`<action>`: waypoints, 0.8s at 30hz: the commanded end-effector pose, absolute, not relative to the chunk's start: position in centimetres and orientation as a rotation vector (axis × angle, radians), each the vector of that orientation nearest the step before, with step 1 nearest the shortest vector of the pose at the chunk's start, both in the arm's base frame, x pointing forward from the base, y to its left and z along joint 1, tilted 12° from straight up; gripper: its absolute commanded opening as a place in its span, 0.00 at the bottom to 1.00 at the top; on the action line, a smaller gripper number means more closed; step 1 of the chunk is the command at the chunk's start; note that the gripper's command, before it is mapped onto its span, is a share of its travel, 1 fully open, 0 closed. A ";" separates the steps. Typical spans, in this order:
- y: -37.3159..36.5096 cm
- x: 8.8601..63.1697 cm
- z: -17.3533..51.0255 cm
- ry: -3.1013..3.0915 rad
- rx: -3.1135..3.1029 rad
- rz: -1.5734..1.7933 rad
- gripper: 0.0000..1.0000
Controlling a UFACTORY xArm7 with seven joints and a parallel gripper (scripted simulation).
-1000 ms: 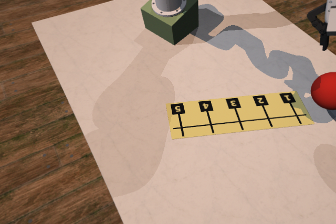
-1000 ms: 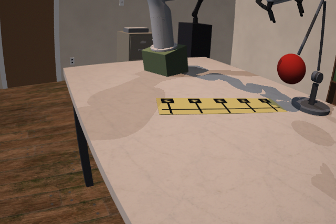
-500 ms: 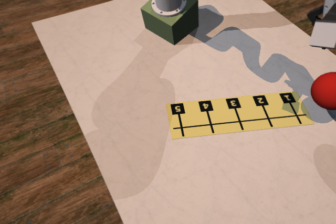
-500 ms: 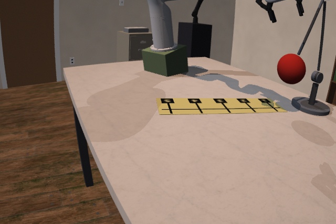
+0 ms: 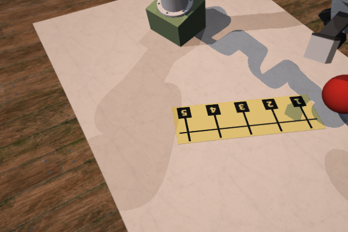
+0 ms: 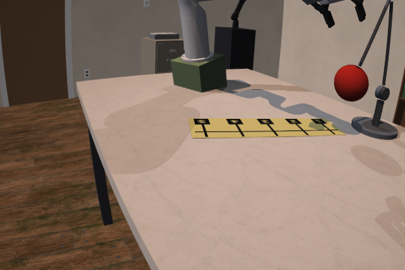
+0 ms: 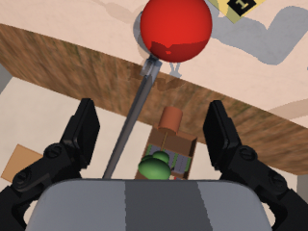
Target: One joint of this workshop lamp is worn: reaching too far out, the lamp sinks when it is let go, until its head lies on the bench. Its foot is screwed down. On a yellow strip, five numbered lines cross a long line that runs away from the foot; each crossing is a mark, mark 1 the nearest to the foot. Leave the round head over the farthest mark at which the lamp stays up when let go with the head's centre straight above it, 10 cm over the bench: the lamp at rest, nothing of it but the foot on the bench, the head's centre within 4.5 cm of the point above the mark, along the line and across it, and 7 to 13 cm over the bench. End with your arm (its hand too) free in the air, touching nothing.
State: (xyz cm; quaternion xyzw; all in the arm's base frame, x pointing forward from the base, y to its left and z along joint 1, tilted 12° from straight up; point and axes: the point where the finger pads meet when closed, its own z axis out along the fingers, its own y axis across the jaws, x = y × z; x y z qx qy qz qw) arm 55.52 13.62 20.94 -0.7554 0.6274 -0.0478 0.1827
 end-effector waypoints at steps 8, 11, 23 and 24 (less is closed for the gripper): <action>13.5 55.6 21.1 1.835 -1.966 0.041 1.00; 13.5 55.6 21.1 1.856 -1.908 0.099 1.00; 13.4 55.7 21.0 1.911 -1.722 0.280 1.00; 13.5 55.7 21.1 1.913 -1.713 0.291 1.00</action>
